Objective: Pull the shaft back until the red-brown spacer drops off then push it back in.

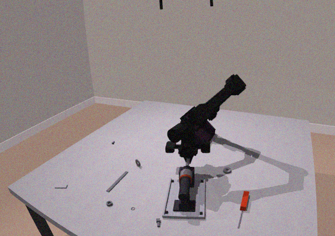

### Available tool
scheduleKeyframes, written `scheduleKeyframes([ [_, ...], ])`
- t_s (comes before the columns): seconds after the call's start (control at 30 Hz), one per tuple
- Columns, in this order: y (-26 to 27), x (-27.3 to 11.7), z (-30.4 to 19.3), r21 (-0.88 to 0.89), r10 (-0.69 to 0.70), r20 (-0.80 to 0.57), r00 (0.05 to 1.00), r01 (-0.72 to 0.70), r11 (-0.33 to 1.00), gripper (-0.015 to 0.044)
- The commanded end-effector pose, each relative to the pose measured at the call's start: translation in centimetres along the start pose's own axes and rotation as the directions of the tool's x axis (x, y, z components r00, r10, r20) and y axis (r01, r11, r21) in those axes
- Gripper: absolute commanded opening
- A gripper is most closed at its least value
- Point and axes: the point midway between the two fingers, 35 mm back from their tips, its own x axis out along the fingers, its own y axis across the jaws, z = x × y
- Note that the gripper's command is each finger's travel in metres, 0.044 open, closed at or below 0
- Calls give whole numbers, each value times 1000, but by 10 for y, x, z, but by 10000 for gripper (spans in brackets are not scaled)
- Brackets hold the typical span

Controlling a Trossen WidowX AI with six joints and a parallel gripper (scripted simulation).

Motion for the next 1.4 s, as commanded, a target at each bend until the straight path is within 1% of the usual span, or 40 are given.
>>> scheduleKeyframes([
  [0.0,0,1,-2,-3,0,-4,1000,0,1000,0],
  [1.37,0,1,-7,-3,0,-5,1000,0,1000,0],
])
